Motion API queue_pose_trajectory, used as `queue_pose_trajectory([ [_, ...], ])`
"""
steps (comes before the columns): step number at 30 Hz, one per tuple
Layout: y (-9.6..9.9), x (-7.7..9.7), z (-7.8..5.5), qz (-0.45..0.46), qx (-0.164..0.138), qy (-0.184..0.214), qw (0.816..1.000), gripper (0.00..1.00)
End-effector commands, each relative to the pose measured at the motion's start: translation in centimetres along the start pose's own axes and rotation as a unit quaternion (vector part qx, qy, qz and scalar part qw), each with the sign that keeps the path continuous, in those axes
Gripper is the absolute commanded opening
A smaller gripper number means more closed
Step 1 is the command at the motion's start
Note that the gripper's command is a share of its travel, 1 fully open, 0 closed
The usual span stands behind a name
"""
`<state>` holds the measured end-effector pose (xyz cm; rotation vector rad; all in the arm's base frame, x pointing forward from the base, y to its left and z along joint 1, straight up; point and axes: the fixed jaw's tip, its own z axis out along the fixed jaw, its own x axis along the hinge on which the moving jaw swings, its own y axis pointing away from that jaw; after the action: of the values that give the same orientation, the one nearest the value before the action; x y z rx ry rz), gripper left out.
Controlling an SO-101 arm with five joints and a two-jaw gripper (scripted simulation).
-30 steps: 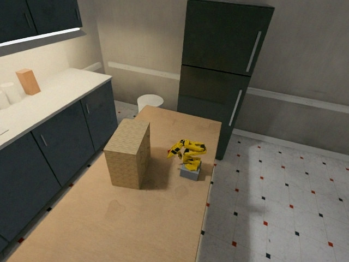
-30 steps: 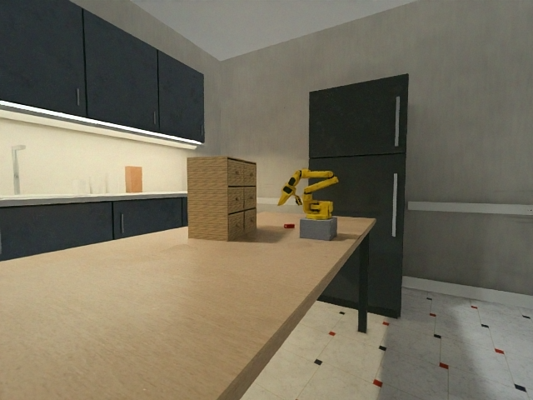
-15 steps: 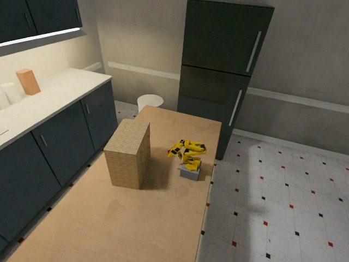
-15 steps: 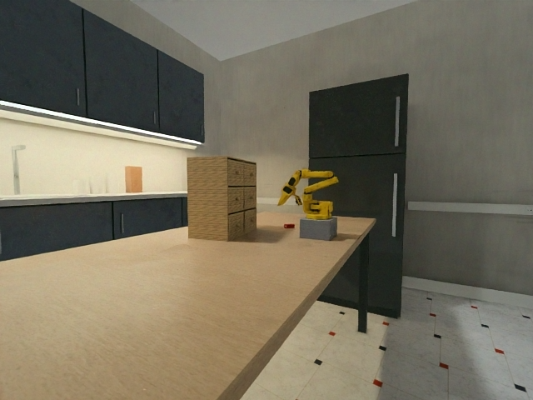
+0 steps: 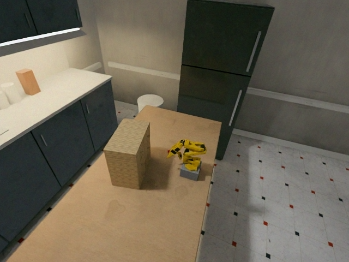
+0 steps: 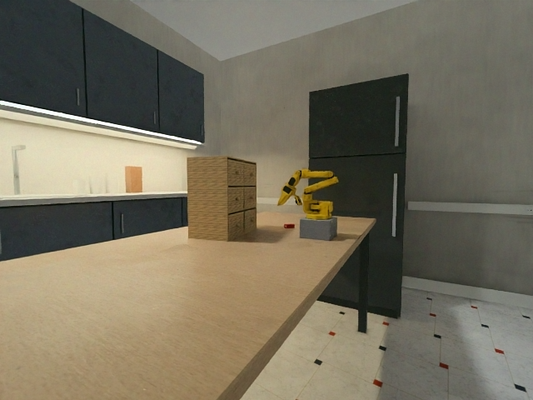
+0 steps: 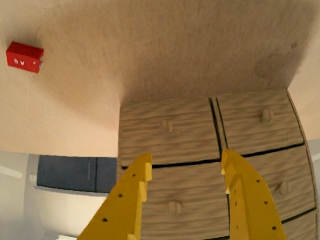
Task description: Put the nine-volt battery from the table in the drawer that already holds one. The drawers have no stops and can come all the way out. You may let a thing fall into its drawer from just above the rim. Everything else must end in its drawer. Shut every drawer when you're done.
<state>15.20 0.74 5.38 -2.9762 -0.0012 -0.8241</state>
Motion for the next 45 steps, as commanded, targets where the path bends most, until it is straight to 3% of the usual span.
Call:
queue_pose_trajectory([
  [1, -0.06, -0.47, 0.12, 0.044, 0.001, -0.008, 0.999, 0.21],
  [13, 0.03, -0.65, 0.11, 0.169, -0.002, -0.008, 0.986, 0.21],
  [27, 0.07, -0.87, 0.11, 0.339, -0.006, -0.006, 0.941, 0.21],
  [29, 0.07, -0.87, 0.11, 0.339, -0.006, -0.006, 0.941, 0.21],
  [45, 0.04, -1.05, 0.10, 0.509, -0.010, -0.003, 0.861, 0.21],
])
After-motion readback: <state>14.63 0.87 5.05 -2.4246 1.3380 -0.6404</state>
